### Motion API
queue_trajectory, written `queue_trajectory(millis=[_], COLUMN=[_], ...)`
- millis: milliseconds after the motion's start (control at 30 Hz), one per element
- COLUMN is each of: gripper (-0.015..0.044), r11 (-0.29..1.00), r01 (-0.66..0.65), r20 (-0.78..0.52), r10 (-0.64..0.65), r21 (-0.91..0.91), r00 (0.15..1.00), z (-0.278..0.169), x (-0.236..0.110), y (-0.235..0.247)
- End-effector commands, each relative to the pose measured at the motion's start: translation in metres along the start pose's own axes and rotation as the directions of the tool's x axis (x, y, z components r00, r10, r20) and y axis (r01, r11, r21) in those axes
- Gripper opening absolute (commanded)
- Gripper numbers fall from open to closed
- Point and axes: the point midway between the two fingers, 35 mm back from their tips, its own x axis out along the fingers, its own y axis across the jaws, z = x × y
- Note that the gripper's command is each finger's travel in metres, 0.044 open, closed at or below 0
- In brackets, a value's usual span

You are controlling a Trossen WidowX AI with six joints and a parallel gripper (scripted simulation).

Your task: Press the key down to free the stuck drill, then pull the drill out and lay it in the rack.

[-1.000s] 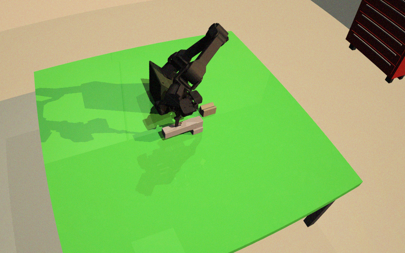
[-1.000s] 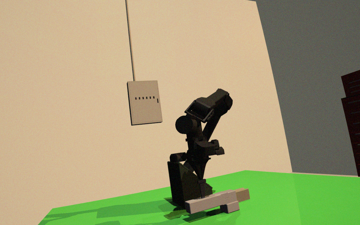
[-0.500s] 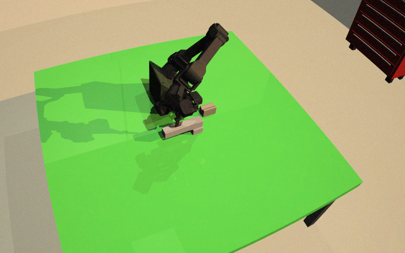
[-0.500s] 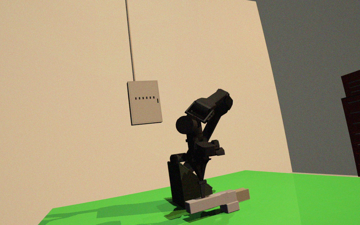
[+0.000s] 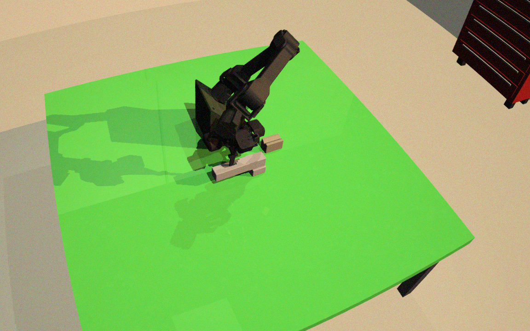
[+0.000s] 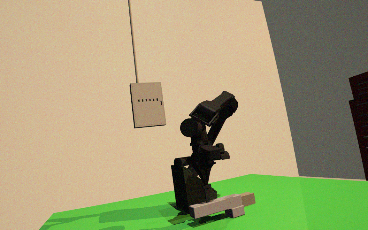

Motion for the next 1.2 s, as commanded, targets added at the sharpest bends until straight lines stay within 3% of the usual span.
queue_trajectory(millis=[0,633,767,933,1067,1167], gripper=[0.0,0.0,0.0105,0.0236,0.0341,0.042], r11=[1.0,1.0,1.0,1.0,1.0,0.953], r01=[-0.011,-0.011,-0.009,-0.008,-0.003,0.008], r20=[-0.031,-0.03,-0.03,-0.031,-0.02,-0.023], r10=[0.011,0.011,0.009,0.008,0.003,-0.016], r21=[0.007,0.007,0.008,0.008,-0.008,-0.302], r00=[0.999,0.999,0.999,0.999,1.0,1.0], z=[-0.006,-0.008,-0.004,0.0,0.001,0.011], x=[0.012,0.024,0.003,-0.049,-0.041,-0.022], y=[0.002,0.004,0.001,-0.002,0.0,0.031])
